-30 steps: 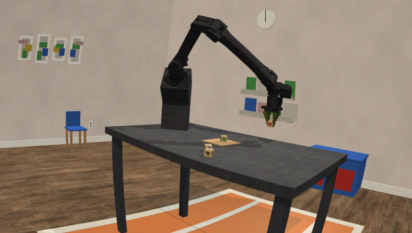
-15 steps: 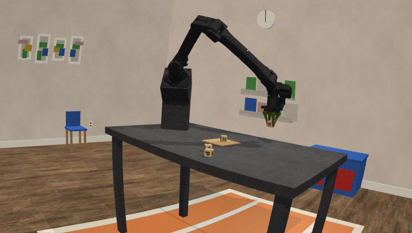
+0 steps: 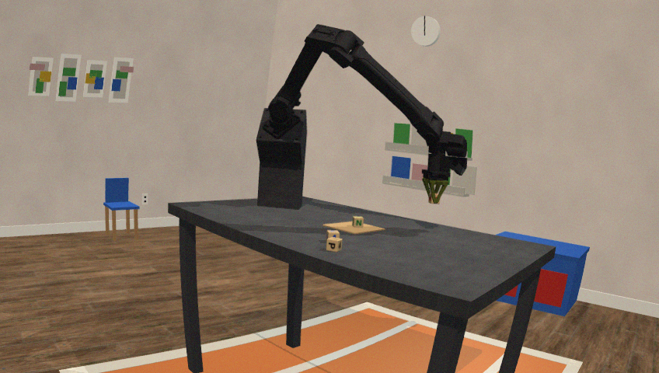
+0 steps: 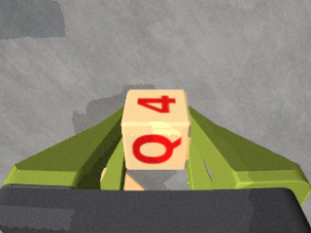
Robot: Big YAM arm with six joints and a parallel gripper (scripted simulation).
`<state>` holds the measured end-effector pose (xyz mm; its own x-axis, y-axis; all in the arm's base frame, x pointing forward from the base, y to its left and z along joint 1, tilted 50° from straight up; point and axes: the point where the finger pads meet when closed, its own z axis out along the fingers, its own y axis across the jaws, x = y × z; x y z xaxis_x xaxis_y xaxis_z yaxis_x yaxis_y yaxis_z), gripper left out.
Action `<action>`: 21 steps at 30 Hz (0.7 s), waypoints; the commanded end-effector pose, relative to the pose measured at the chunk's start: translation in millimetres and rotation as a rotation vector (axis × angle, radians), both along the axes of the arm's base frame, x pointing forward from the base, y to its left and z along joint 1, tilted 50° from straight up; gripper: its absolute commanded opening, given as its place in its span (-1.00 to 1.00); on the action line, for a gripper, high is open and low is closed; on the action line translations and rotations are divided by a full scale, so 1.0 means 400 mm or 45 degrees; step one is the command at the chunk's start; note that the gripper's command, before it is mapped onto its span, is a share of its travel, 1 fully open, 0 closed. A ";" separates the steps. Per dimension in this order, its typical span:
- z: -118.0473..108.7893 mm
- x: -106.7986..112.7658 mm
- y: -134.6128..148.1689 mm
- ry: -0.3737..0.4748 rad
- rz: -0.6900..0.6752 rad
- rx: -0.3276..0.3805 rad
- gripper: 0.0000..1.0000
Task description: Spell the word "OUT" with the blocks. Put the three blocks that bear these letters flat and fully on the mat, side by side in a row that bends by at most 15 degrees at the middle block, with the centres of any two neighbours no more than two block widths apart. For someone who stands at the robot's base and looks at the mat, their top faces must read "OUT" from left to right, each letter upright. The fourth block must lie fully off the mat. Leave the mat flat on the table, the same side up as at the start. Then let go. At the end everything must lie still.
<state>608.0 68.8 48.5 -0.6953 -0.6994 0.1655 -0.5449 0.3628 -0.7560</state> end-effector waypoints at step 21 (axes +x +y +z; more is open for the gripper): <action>0.026 0.011 0.004 -0.615 -0.636 0.463 -0.51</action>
